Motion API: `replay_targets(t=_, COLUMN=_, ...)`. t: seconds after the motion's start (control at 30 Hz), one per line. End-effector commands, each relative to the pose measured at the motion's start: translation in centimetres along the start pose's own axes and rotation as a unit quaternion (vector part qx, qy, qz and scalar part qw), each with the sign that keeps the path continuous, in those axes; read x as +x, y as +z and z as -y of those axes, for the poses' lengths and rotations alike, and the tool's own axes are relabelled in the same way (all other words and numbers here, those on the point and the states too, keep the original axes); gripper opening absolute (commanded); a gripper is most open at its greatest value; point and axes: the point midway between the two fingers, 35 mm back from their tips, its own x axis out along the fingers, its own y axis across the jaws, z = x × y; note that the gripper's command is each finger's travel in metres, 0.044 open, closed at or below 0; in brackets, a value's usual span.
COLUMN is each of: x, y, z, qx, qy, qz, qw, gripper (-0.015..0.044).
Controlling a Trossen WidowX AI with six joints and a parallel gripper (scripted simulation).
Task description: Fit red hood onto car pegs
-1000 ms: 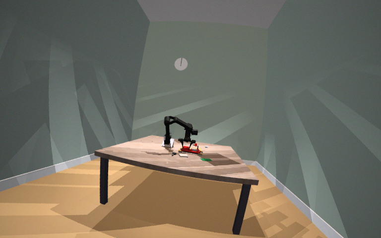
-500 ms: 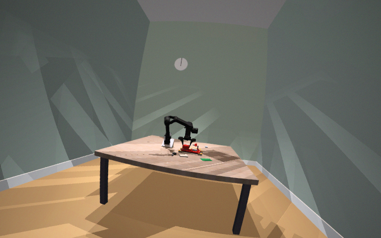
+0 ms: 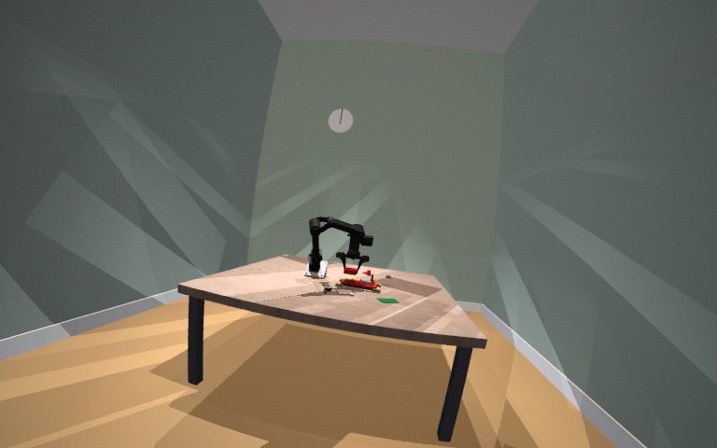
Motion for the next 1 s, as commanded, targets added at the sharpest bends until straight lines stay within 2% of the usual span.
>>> replay_targets(t=0.0, x=-1.0, y=-0.2, z=-0.1, qx=0.000, qy=0.001, qz=-0.003, qw=1.000, gripper=0.0000)
replay_targets(t=0.53, x=-2.2, y=0.0, z=0.0, qx=-0.002, qy=0.000, qz=0.000, qw=1.000, gripper=0.0000)
replay_targets(t=0.97, x=-2.5, y=0.0, z=-1.5, qx=-0.113, qy=0.001, qz=0.000, qw=0.994, gripper=0.0000)
